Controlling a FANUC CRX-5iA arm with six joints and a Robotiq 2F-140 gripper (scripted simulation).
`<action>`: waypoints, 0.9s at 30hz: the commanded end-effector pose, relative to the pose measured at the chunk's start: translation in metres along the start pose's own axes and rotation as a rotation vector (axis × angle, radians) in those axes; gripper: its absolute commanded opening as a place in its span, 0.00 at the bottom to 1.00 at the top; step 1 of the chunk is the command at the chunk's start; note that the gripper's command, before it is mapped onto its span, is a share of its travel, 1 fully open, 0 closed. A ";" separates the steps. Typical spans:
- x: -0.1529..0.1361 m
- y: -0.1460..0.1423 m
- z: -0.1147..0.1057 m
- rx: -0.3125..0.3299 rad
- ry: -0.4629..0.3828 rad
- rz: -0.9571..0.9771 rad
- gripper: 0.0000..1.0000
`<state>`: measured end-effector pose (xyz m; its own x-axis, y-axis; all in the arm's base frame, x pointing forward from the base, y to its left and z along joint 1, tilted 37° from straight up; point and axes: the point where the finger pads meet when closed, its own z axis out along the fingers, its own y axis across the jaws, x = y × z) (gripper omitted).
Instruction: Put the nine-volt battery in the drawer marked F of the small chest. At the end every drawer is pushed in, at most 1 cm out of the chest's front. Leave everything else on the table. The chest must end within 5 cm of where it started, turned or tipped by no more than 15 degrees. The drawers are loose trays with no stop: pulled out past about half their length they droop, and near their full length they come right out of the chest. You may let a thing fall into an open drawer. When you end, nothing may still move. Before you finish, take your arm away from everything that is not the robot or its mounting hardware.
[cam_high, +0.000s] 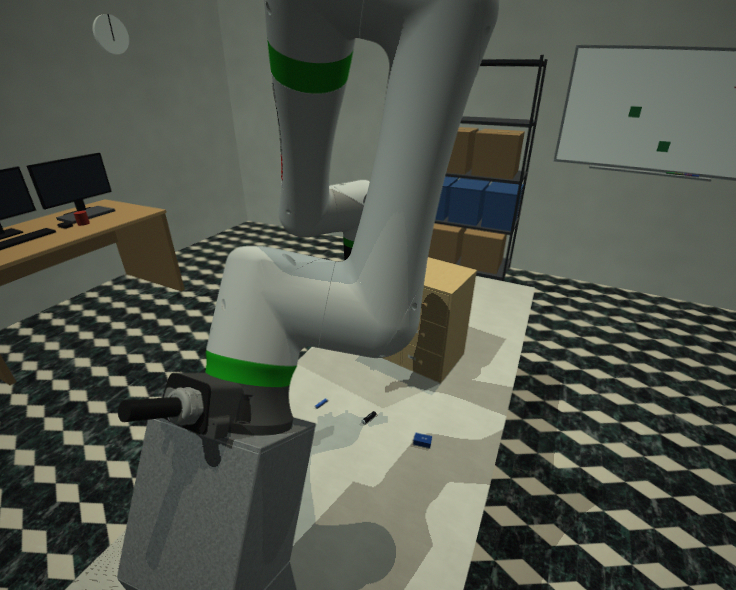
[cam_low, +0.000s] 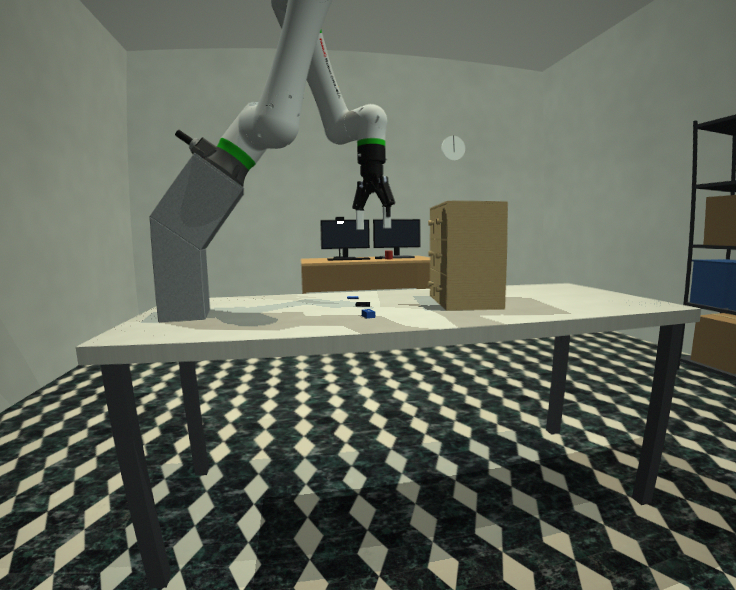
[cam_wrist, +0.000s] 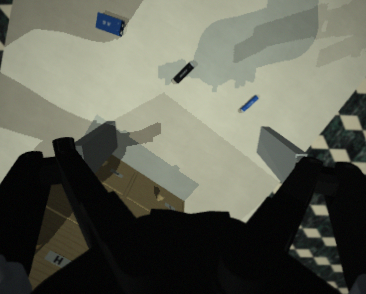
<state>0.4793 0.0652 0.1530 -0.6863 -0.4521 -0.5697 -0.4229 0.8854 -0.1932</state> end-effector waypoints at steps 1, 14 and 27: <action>-0.004 0.004 0.000 -0.008 0.001 -0.129 1.00; -0.015 0.013 0.000 -0.008 0.000 -0.436 1.00; -0.026 0.023 0.000 -0.008 -0.002 -0.769 1.00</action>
<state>0.4860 0.0928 0.1617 -0.2833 -0.9008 -0.3290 -0.7496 0.4220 -0.5100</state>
